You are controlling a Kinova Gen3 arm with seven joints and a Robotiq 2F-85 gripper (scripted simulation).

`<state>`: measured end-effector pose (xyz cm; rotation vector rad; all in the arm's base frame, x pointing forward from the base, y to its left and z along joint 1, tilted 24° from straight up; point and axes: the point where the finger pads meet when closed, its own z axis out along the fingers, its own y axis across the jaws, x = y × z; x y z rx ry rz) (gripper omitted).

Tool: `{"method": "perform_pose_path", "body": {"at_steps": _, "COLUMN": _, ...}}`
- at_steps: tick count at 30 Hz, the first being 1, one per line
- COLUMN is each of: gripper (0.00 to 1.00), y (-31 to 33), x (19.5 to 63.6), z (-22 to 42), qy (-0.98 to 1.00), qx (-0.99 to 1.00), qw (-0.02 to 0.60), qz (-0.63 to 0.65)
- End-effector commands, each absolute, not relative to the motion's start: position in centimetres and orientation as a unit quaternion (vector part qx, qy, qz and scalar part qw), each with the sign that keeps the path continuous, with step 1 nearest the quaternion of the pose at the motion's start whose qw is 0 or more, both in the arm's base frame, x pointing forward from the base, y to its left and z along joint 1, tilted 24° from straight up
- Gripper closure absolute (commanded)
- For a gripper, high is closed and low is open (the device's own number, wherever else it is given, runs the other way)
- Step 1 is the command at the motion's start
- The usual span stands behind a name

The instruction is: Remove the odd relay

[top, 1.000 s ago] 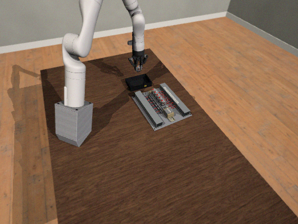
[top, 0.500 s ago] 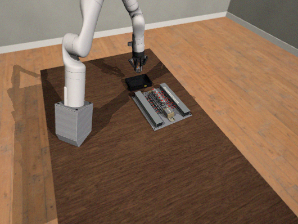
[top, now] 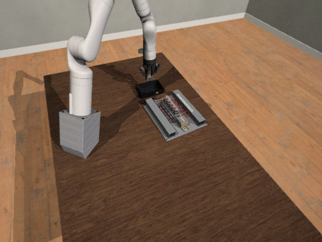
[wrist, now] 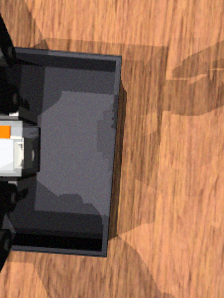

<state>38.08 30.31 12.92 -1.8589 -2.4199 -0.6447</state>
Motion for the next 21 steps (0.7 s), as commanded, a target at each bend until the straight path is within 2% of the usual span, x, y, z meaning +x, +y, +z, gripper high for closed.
{"method": "perform_pose_path", "body": {"at_steps": 1, "gripper": 1.00, "y": 30.6, "x": 38.3, "z": 12.1, "qy": -0.776, "qx": -0.596, "qw": 0.011, "qz": -0.208}}
{"method": "perform_pose_path", "body": {"at_steps": 21, "gripper": 1.00, "y": 32.1, "x": 39.3, "z": 8.2, "qy": -0.776, "qx": -0.596, "qw": 0.011, "qz": -0.208}}
